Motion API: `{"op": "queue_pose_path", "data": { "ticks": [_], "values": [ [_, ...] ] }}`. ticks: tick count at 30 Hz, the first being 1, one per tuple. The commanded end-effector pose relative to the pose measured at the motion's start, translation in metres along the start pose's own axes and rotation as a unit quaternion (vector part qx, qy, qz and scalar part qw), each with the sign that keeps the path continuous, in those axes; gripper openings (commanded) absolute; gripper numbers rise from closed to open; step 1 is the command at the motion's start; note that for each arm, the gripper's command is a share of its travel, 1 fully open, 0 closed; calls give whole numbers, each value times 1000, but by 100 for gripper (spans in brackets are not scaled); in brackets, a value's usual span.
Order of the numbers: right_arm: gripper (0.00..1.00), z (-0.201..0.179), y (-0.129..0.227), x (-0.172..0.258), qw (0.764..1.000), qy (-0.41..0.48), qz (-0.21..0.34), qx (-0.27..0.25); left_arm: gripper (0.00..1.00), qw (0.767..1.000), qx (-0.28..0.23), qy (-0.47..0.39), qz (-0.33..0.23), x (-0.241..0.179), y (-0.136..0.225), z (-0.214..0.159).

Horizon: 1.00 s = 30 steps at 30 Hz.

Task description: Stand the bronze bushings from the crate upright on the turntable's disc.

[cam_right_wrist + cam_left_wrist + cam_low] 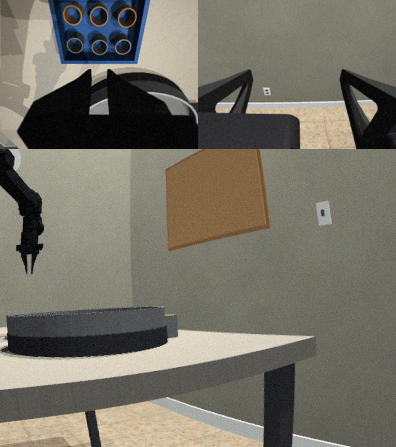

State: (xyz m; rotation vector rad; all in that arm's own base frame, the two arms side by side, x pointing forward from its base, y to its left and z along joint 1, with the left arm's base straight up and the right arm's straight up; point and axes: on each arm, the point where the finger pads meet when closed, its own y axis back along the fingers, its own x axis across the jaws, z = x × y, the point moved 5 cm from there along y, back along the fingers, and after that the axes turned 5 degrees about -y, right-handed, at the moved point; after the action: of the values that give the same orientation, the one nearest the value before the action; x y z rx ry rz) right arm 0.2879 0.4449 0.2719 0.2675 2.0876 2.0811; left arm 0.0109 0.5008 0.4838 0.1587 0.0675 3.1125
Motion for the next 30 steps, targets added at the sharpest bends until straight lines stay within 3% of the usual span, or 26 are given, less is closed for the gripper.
{"op": "queue_pose_path", "data": {
  "ticks": [1,4,9,11,14,16,18,24,26,28,29,30],
  "values": [
    [18,4,21,-3,1000,2,-5,-21,100,1000,-22,7,6,5,7,16],
    [18,4,21,-3,1000,2,-5,-21,100,1000,-22,7,6,5,7,16],
    [15,15,-54,26,1000,0,1,-4,100,1000,-22,7,6,5,7,16],
    [15,15,-54,26,1000,0,1,-4,100,1000,-22,7,6,5,7,16],
    [15,22,-101,46,1000,0,1,-4,100,1000,-22,7,6,5,7,16],
    [15,23,-104,47,1000,0,1,-4,100,1000,-22,7,6,5,7,16],
    [15,36,-59,37,998,-6,-11,-53,100,1000,-22,7,6,5,7,16],
    [15,32,-59,32,999,-11,-11,-48,100,1000,-22,7,6,5,7,16],
    [15,37,-82,37,1000,-3,-6,-27,100,1000,-22,7,6,5,7,16],
    [15,37,-82,37,1000,-3,-6,-27,100,1000,-22,7,6,5,7,16],
    [15,20,-104,43,1000,-1,1,1,100,1000,-22,7,6,5,7,16],
    [15,20,-104,43,1000,-1,1,1,100,1000,-22,7,6,5,7,16]
  ]
}}
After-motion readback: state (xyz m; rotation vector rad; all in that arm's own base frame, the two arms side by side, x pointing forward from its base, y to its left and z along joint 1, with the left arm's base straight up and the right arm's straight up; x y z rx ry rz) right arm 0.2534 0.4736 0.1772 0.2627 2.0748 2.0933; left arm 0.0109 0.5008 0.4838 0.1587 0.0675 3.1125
